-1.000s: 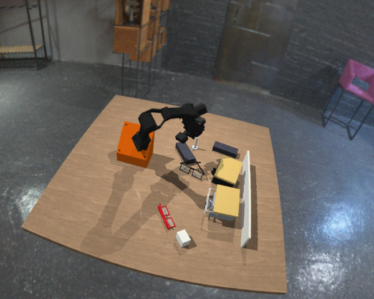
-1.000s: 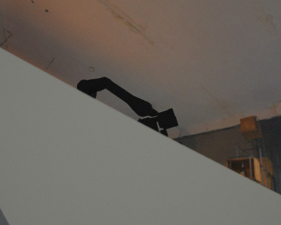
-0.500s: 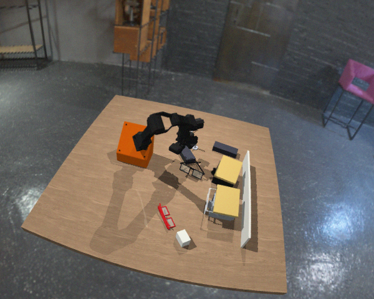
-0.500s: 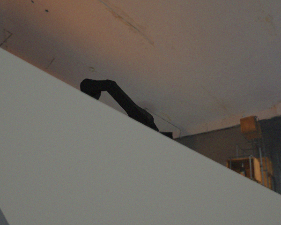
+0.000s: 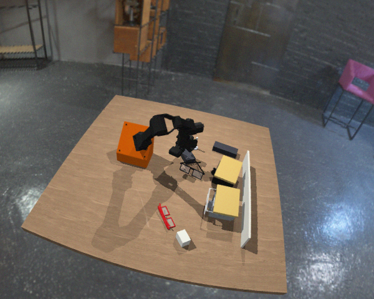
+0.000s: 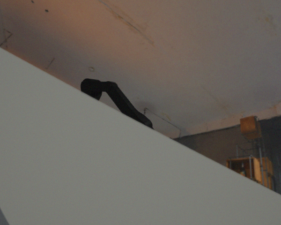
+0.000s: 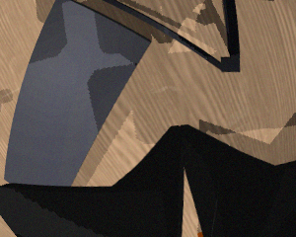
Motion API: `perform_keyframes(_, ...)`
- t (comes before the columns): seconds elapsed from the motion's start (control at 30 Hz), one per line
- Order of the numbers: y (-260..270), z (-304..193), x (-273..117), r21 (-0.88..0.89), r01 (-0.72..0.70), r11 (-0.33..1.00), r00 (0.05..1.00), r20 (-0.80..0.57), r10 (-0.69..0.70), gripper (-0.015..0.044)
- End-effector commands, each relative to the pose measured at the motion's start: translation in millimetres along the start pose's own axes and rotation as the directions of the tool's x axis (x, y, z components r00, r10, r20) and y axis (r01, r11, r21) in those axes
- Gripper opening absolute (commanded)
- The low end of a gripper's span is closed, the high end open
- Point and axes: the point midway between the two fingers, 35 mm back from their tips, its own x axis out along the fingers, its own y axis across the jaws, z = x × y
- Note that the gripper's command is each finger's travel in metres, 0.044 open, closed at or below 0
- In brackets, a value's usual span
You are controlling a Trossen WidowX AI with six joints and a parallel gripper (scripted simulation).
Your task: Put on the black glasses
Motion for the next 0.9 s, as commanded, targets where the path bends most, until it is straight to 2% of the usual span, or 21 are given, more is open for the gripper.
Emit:
perform_keyframes(0.0,-1,0,7,-0.004,0.005,1.0,1.0,0.002,-0.005,0.0)
perform_keyframes(0.6,-3,-1,36,-0.003,0.009,1.0,1.0,0.003,-0.009,0.0)
perform_keyframes(0.87,-1,-1,37,-0.003,0.009,1.0,1.0,0.003,-0.009,0.0)
